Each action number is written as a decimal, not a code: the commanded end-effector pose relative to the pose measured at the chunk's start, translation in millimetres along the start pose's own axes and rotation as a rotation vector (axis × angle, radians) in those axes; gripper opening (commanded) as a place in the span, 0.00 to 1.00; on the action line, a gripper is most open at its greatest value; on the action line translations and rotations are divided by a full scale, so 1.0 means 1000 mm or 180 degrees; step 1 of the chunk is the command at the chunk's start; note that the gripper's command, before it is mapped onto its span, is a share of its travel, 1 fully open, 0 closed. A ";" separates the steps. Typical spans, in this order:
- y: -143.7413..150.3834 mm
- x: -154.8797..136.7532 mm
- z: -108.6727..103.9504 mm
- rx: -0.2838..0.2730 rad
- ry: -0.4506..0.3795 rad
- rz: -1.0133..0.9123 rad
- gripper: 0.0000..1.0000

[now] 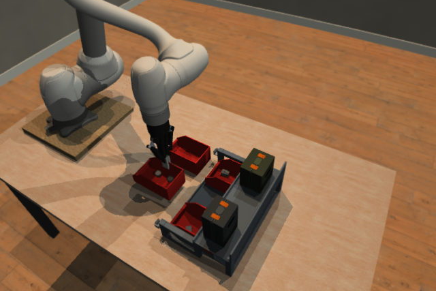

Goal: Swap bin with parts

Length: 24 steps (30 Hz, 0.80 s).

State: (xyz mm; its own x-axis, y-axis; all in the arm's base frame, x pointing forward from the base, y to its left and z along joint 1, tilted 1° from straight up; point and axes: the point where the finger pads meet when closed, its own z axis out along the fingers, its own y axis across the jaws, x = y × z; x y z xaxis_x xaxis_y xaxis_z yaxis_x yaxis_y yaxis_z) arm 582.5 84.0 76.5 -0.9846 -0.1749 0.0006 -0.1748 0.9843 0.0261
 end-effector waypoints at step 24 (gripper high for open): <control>0.027 -0.007 0.001 0.0004 0.0000 0.0002 0.10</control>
State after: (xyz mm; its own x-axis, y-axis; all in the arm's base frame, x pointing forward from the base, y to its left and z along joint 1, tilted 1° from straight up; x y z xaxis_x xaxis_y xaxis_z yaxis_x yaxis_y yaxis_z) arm 581.1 110.9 76.4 -0.9847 -0.1742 0.0006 -0.1742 0.9844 0.0247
